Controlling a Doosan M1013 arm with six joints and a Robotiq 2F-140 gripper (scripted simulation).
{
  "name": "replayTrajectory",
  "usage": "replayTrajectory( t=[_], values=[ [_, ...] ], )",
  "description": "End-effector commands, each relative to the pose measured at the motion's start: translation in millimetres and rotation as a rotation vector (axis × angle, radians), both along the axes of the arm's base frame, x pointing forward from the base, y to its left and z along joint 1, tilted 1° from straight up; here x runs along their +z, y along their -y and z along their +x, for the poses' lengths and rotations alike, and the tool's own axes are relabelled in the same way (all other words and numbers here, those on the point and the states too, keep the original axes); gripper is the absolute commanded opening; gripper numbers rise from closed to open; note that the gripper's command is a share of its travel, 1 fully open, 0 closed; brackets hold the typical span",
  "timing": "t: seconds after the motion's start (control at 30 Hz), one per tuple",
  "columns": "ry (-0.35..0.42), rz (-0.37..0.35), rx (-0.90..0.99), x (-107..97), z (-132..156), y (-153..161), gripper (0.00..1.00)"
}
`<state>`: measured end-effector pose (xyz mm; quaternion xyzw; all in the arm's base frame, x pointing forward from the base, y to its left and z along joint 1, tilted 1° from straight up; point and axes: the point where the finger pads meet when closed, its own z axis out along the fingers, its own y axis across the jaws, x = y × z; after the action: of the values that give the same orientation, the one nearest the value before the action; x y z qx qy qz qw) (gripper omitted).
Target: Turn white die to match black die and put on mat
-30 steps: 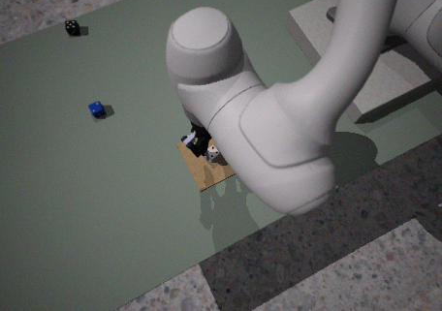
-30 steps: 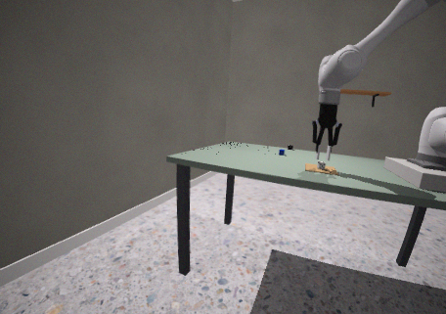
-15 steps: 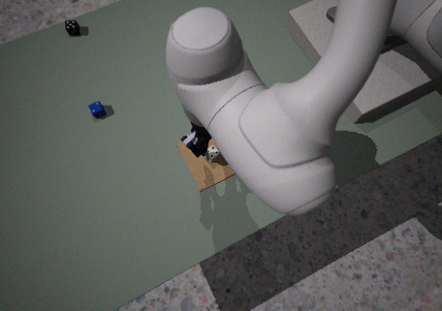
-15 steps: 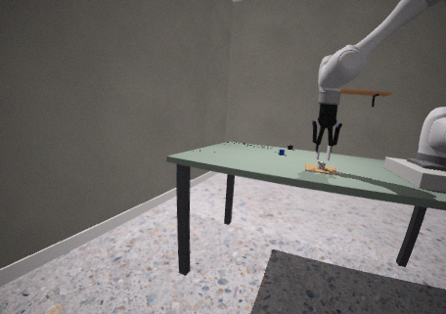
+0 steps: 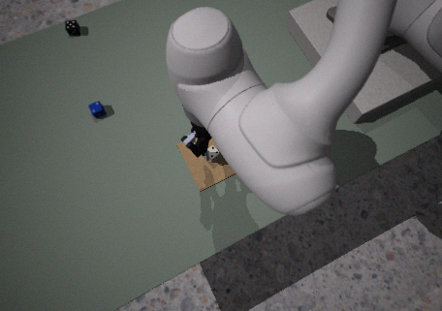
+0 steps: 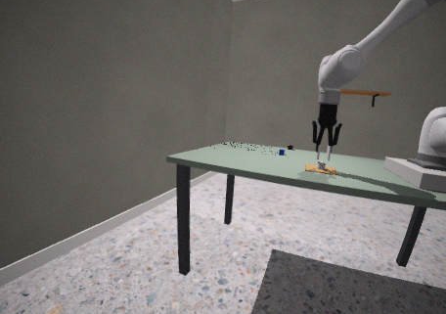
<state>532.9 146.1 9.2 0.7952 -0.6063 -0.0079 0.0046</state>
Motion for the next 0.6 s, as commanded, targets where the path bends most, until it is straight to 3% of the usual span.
replayTrajectory(
  t=[0.0,0.57],
  values=[
    [0.002,-0.004,0.003,-2.5,-1.3,0.6,0.35],
    [0.002,-0.004,0.003,5.9,-1.1,0.6,0.35]
  ],
)
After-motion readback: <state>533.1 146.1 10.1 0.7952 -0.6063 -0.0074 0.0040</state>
